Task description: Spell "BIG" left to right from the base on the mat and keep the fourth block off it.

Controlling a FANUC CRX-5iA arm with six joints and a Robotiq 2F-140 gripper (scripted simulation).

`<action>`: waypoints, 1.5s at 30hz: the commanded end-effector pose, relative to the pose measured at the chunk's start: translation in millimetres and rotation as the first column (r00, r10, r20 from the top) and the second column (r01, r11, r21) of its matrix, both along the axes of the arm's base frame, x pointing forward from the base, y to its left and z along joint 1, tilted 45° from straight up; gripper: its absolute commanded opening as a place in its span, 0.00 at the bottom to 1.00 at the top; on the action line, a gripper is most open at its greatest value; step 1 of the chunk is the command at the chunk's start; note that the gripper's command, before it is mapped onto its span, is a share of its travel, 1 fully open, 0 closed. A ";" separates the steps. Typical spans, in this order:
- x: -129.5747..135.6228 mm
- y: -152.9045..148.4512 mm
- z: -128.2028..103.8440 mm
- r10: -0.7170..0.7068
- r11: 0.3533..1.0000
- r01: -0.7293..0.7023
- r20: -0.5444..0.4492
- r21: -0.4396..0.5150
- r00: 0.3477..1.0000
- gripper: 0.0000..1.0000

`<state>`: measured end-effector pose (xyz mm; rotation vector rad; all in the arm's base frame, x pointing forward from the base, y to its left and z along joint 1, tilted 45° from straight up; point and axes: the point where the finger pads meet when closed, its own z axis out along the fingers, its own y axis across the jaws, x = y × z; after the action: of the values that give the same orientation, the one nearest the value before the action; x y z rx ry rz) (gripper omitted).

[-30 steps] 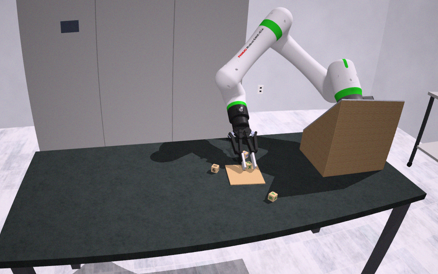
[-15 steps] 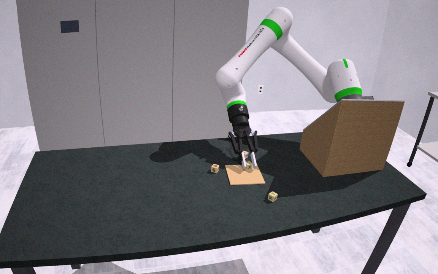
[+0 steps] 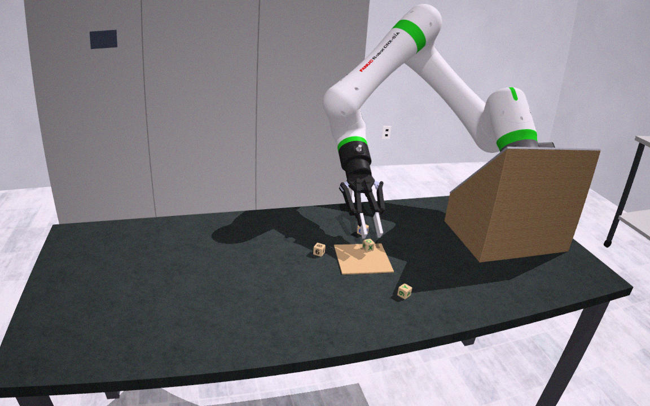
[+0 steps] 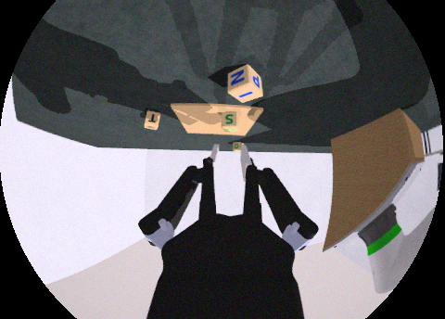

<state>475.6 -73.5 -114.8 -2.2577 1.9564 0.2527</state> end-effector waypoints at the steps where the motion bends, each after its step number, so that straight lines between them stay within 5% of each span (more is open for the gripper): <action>1: -0.5 4.4 4.4 0.000 1.000 0.000 0.000 0.000 1.000 0.25; 8: -5.9 5.1 2.5 -0.002 1.000 0.001 -0.021 -0.020 1.000 0.25; 25: -54.8 -5.4 -11.9 -0.061 0.922 -0.022 -0.201 -0.386 0.978 0.25; 31: -56.6 -7.4 -10.2 -0.073 0.883 -0.030 -0.200 -0.468 0.977 0.25; 45: -38.2 3.0 5.0 -0.052 0.682 -0.020 -0.075 -0.731 0.996 0.25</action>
<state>431.0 -75.4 -114.3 -2.6806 2.4260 -0.3585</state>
